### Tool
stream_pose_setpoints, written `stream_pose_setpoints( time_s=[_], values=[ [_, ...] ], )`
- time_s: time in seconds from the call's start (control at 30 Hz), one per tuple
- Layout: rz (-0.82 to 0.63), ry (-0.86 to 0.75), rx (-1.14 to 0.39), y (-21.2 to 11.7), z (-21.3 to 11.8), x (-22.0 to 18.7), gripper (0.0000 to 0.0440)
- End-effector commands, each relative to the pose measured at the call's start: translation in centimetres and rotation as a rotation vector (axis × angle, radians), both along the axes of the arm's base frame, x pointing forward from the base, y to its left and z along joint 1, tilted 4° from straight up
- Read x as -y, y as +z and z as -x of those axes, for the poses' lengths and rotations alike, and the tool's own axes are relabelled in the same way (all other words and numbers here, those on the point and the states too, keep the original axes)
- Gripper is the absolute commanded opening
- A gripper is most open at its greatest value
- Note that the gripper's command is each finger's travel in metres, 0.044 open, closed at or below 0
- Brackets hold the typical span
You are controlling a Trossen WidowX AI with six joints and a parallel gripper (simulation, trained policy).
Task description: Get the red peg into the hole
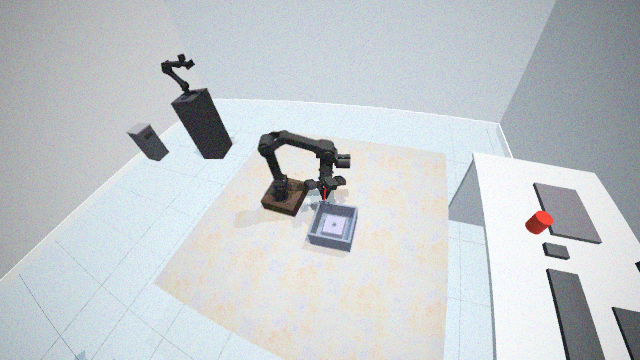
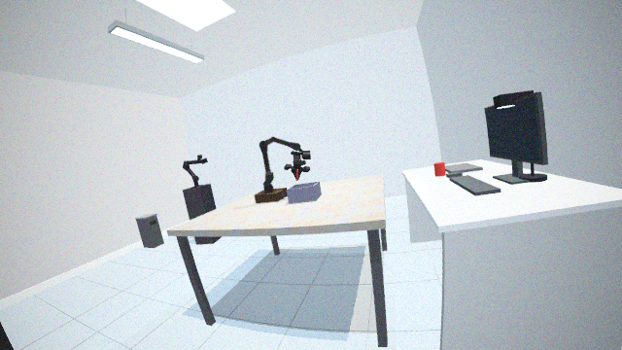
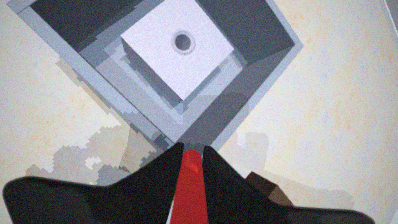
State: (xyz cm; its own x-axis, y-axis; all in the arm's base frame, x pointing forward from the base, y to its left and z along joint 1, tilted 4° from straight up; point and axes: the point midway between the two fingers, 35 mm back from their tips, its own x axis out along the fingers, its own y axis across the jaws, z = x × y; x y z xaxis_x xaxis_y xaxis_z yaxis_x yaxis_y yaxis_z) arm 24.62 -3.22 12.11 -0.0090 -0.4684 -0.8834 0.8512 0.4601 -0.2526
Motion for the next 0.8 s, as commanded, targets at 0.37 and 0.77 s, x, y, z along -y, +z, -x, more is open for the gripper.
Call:
stream_pose_setpoints(
  time_s=[0.37, 0.77],
  values=[
    [-0.029, -0.064, 0.055, -1.2, -2.8, 5.5, 0.0],
    [-0.085, -0.019, 0.072, -3.0, -4.9, 9.2, 0.0]
  ],
)
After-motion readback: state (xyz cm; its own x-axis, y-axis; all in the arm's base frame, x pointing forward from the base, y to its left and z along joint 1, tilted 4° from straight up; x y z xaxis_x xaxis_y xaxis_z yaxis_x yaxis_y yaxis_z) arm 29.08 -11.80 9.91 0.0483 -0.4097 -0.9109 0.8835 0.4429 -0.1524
